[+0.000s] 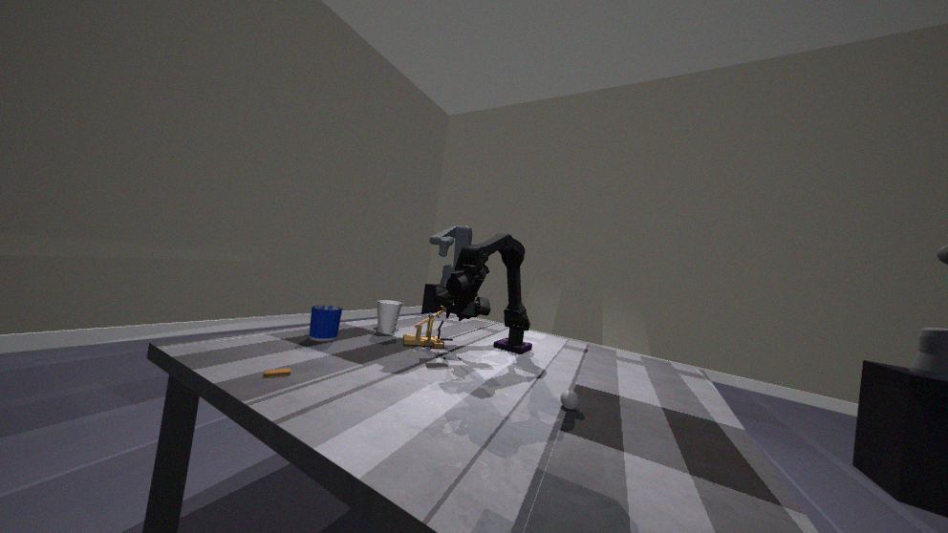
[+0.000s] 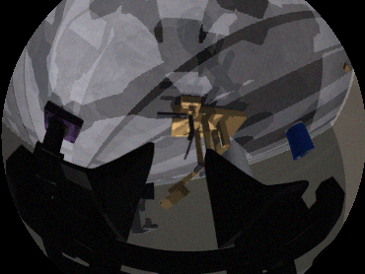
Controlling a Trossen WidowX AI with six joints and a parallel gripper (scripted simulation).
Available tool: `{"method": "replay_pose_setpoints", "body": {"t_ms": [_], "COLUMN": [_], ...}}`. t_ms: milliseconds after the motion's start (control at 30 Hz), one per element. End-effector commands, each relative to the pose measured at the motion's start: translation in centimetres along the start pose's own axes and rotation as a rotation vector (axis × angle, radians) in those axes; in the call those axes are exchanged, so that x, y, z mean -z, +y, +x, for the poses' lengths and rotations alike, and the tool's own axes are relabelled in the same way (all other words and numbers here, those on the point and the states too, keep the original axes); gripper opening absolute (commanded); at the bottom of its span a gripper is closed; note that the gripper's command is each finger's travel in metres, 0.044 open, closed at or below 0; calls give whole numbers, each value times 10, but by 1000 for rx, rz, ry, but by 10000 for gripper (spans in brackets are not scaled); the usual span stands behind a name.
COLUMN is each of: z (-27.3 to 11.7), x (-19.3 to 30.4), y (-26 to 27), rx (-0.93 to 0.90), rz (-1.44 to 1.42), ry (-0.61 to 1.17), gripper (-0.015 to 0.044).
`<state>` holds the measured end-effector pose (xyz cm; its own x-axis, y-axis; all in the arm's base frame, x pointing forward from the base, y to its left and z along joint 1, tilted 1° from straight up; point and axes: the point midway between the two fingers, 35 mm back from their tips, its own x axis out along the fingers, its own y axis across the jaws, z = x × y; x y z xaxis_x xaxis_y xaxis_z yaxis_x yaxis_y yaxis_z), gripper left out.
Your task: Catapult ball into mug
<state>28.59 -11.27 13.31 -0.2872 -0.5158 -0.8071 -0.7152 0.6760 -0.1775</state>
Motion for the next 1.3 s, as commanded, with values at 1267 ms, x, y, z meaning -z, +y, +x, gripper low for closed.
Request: {"method": "replay_pose_setpoints", "body": {"t_ms": [1267], "z": [-8], "x": [61], "y": [-218], "rx": [8], "rz": [1287], "ry": [-663], "gripper": [440]}}
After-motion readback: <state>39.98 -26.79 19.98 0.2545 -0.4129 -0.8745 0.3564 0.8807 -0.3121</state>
